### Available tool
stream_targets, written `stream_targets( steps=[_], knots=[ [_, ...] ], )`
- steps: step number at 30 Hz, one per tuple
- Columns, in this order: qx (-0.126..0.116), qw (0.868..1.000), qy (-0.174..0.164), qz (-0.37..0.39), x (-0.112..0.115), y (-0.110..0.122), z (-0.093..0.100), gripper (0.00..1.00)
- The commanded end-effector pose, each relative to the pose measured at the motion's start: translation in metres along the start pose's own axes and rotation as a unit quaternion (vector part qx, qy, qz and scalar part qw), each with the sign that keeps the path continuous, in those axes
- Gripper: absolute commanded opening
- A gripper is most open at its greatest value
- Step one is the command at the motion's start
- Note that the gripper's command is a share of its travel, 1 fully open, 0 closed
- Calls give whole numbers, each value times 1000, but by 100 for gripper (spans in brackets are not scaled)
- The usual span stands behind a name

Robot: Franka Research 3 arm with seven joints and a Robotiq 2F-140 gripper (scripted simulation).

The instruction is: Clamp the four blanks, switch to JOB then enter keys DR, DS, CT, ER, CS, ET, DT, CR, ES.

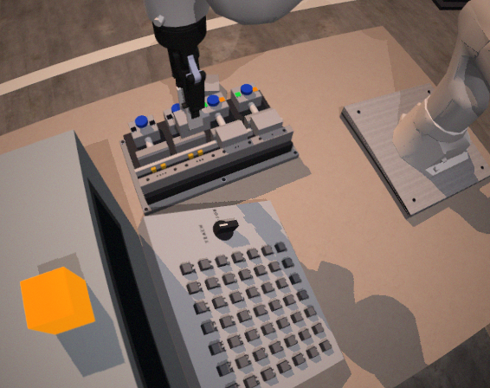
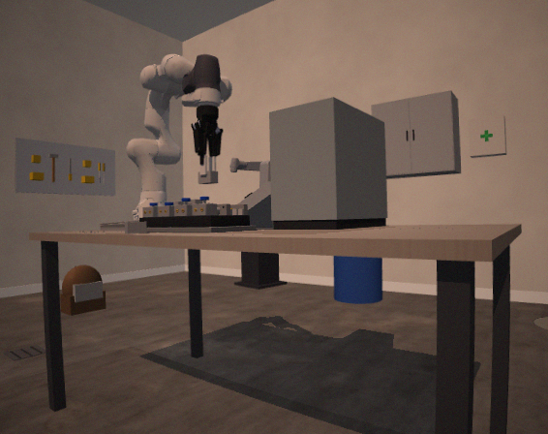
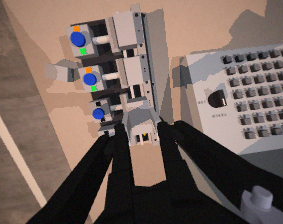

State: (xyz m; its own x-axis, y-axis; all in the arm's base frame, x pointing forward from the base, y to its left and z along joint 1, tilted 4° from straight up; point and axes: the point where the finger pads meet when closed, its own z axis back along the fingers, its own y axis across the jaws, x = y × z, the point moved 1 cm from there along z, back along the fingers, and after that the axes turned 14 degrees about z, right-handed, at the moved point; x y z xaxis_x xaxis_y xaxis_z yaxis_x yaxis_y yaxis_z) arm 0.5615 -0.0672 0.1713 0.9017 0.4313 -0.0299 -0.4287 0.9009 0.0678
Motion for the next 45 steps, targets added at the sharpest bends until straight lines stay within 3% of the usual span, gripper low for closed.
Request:
stream_targets(
  steps=[1, 45],
  knots=[
    [-3, 1000, -3, -2, 1, -1, 3, 0],
    [-3, 1000, -3, -4, 4, -2, 7, 0]
  ],
)
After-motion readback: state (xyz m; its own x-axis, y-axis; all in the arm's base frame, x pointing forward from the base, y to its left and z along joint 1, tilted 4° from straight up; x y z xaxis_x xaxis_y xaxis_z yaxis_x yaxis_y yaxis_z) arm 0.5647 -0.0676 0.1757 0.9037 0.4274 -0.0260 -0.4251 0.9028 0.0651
